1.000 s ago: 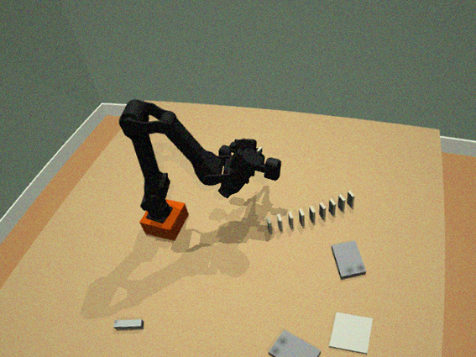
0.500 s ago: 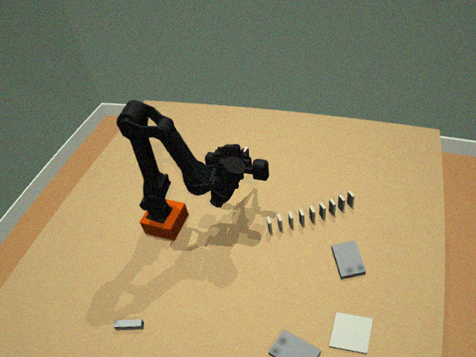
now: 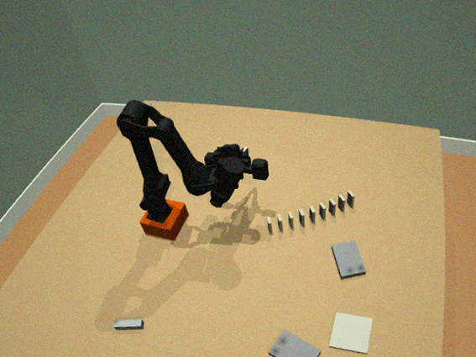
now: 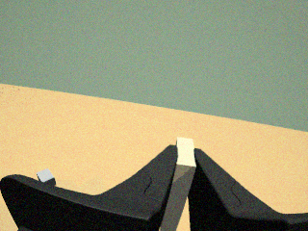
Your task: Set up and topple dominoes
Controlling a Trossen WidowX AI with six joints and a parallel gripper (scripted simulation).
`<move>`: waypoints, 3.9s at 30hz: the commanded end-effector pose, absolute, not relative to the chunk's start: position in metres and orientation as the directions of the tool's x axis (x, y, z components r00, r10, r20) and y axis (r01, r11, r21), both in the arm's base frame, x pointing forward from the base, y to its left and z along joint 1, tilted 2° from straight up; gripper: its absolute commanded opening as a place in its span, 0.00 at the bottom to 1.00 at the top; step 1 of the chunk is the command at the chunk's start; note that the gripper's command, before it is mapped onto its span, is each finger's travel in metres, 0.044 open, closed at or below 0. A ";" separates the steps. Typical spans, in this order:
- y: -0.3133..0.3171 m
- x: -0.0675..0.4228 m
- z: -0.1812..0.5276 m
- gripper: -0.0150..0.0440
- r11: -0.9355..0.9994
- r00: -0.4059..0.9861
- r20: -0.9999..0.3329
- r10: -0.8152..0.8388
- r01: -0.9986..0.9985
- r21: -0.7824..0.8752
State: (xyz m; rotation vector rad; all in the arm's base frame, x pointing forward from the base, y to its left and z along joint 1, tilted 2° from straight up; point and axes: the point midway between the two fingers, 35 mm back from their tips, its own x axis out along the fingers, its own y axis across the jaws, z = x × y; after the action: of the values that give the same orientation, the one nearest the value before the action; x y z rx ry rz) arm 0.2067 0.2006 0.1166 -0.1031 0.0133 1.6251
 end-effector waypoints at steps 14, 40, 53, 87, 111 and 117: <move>0.206 0.215 0.081 0.29 -0.050 -0.048 -0.085 0.995 -0.999 -0.021; 0.211 0.211 0.022 0.29 -0.034 -0.035 -0.100 0.994 -0.999 0.013; 0.211 0.207 0.008 0.29 -0.030 -0.032 -0.104 0.994 -0.999 0.022; 0.214 0.210 0.057 1.00 -0.020 -0.026 -0.115 0.993 -0.999 0.048; 0.271 0.237 0.064 1.00 0.928 0.072 -0.938 0.339 -0.189 0.321; 0.255 0.219 0.077 1.00 0.977 0.048 -0.981 0.188 -0.107 0.182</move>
State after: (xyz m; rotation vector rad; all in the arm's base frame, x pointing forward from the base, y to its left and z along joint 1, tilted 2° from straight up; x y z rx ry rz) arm 0.2481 0.2773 0.0233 0.1642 1.3802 0.6870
